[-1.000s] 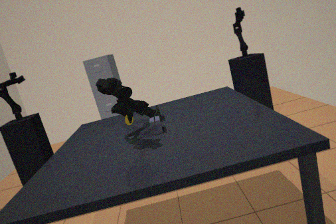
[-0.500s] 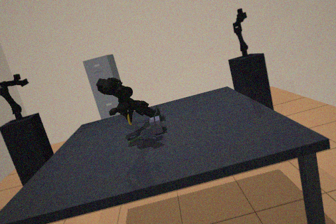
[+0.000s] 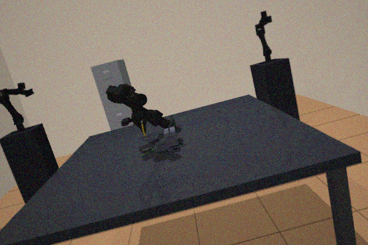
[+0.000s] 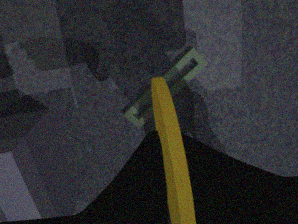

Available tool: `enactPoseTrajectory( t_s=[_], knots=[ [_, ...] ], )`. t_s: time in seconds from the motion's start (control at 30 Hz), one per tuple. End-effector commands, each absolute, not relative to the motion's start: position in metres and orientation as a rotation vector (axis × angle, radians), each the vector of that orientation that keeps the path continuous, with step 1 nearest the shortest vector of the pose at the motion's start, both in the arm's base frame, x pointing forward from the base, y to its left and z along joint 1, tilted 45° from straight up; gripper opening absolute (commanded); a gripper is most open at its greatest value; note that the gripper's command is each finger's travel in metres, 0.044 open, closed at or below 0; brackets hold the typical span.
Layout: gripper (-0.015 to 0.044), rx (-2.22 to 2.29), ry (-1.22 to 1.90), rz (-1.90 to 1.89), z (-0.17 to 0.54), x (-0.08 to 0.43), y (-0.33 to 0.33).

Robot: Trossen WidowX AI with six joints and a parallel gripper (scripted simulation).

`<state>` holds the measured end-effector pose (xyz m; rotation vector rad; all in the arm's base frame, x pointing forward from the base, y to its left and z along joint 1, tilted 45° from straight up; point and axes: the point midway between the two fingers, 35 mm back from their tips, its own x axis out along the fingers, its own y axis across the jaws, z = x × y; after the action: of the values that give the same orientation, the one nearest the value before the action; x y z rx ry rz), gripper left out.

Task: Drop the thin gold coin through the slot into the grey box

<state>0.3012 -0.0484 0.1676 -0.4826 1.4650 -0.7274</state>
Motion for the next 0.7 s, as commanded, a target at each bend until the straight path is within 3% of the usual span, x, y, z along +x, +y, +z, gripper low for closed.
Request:
enactPoseTrajectory(
  t_s=[0.0,0.67],
  knots=[
    [0.0,-0.475,1.467,-0.719,0.16,0.3,-0.04],
    [0.0,-0.464,1.47,-0.708,0.126,0.29,-0.002]
  ],
)
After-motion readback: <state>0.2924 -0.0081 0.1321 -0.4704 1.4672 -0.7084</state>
